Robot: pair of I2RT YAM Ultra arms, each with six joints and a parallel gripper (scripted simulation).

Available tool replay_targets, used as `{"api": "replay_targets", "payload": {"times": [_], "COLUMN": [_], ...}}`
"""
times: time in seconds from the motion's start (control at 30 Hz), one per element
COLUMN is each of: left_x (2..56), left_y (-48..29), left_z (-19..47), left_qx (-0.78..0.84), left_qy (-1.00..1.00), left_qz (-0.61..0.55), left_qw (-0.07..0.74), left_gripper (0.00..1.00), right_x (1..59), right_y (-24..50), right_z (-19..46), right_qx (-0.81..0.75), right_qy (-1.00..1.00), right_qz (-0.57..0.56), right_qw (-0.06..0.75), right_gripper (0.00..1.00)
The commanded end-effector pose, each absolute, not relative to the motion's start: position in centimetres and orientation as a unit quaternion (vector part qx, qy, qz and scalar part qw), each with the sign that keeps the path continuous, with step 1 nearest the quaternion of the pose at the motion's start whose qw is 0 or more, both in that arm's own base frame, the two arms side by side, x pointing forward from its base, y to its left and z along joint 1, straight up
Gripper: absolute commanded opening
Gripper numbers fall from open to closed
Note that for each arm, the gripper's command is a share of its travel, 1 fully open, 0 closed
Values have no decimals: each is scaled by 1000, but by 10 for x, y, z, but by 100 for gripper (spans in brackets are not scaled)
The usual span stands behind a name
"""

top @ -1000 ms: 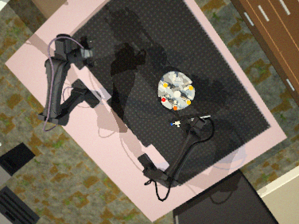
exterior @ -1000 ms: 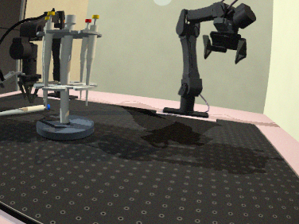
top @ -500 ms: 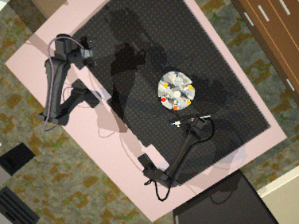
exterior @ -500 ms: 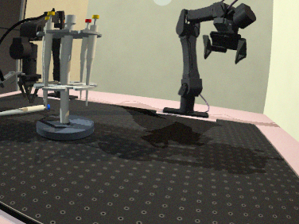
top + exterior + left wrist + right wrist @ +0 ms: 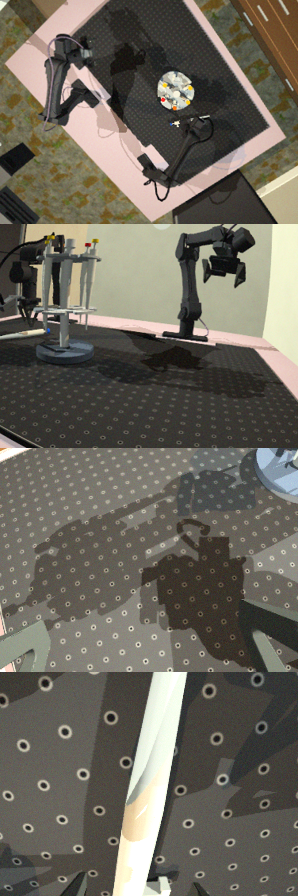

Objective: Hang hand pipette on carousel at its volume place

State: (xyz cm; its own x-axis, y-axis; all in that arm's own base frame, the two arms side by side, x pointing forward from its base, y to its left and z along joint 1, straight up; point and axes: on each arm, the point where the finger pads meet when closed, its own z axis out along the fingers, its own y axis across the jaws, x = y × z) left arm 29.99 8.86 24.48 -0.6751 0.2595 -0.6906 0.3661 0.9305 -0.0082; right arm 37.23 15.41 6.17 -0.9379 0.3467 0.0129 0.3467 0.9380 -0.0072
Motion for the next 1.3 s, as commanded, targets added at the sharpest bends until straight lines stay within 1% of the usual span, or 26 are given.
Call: {"api": "replay_targets", "payload": {"times": [0.0, 0.67, 0.7, 0.77, 0.87, 1.03, 1.07, 1.17, 1.27], "left_x": [304, 304, 304, 304, 304, 304, 304, 304, 304], "left_y": [91, 91, 91, 91, 91, 91, 91, 91, 91], "left_z": [253, 253, 253, 253, 253, 253, 253, 253, 253], "left_qx": [176, 176, 176, 176, 176, 176, 176, 176, 176], "left_qy": [906, 906, 906, 906, 906, 906, 906, 906, 906], "left_qz": [-69, -69, -69, -69, -69, -69, -69, -69, -69], "left_qw": [379, 379, 379, 379, 379, 379, 379, 379, 379], "left_gripper": [100, 100, 100, 100, 100, 100, 100, 100, 100], "right_x": [383, 379, 388, 377, 377, 378, 389, 377, 376], "right_y": [152, 155, 154, 149, 149, 150, 154, 149, 149], "right_z": [71, 70, 68, 54, 50, 52, 63, 41, 36], "right_qx": [-181, -177, -181, -181, -181, -181, -181, -181, -181], "right_qy": [-983, -984, -983, -983, -983, -983, -983, -983, -983], "right_qz": [0, -4, -5, 7, 7, 3, -9, 7, 7], "right_qw": [-9, -6, -16, 3, 3, -4, -23, 3, 3], "right_gripper": [54, 54, 54, 54, 54, 54, 54, 54, 54]}}
